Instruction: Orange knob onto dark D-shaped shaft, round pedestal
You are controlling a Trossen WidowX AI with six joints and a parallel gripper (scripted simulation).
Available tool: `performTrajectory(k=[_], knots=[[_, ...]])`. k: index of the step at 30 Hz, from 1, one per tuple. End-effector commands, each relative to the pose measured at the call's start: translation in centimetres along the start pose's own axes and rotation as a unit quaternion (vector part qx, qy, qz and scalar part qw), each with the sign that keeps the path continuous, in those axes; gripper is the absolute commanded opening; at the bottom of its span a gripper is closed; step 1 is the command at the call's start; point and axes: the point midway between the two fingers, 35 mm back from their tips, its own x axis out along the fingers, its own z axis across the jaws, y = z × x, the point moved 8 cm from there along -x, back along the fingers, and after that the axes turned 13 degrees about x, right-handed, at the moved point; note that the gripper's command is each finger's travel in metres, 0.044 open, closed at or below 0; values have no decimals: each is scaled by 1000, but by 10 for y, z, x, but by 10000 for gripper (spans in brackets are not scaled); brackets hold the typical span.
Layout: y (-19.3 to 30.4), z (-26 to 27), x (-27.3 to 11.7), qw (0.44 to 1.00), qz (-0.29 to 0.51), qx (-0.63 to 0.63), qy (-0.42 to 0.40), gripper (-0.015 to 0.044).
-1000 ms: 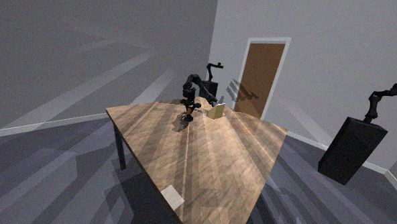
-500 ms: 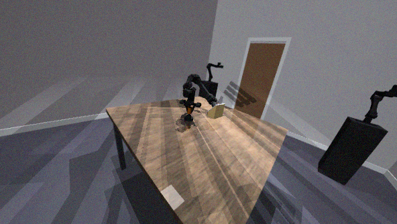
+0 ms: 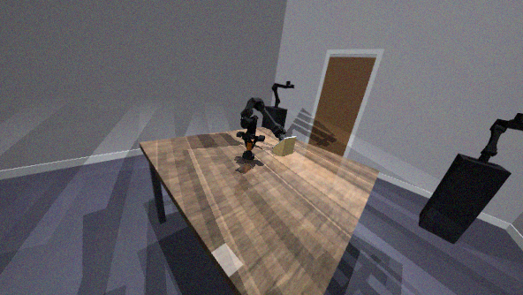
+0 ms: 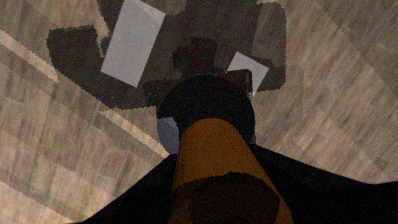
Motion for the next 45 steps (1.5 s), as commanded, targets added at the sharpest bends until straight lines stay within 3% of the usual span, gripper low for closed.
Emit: performTrajectory(k=[1,8,15,45], knots=[[0,0,0,1000,-1,-2,0,0],[1,0,-5,1000,-1,-6,0,0],[-1,0,-5,994,-1,-107,0,0],[1,0,-3,994,-1,-107,0,0]])
